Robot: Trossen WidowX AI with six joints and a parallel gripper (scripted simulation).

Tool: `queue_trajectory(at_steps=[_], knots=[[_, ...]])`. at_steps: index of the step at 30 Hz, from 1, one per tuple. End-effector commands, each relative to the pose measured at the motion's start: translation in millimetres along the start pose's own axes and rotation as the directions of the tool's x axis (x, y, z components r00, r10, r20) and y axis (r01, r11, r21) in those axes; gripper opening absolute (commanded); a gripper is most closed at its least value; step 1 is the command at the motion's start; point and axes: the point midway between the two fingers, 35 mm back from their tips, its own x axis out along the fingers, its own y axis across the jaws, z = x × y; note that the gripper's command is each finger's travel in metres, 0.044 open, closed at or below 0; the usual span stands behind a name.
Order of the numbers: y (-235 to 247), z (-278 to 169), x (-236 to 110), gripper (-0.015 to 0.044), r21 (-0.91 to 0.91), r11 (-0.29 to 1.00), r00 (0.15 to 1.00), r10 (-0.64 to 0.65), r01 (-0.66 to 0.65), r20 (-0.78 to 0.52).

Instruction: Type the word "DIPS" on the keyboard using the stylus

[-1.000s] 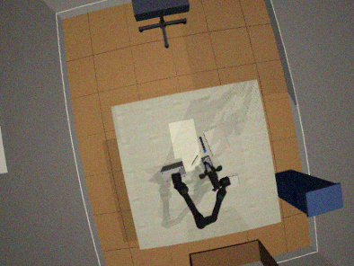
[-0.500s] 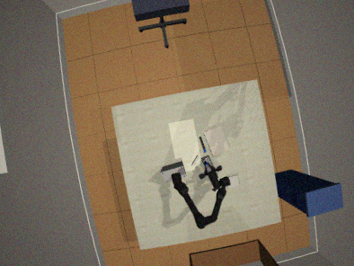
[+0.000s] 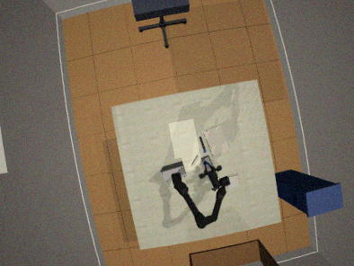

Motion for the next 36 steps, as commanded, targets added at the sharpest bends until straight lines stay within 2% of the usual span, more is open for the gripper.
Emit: queue_trajectory(at_steps=[1, 7, 15, 22, 25, 28, 36], knots=[[-1.6, -0.7, 1.6, 0.0081, 0.000, 1.000, 1.000, -0.010, 0.010, 0.002], [-1.3, -3.4, 0.0, 0.0081, 0.000, 1.000, 1.000, -0.009, 0.009, 0.002], [-1.1, -33.0, -16.7, 0.0081, 0.000, 1.000, 1.000, -0.009, 0.009, 0.000], [-2.2, -32.5, -14.1, 0.0084, -0.004, 1.000, 1.000, -0.018, 0.018, 0.003], [-2.2, -32.5, -14.1, 0.0064, -0.004, 1.000, 1.000, -0.018, 0.018, 0.003], [-1.2, -30.0, -18.6, 0.0000, -0.004, 1.000, 1.000, -0.017, 0.017, 0.003], [3.2, -11.0, -54.3, 0.0000, -0.003, 1.000, 1.000, -0.012, 0.012, 0.005]])
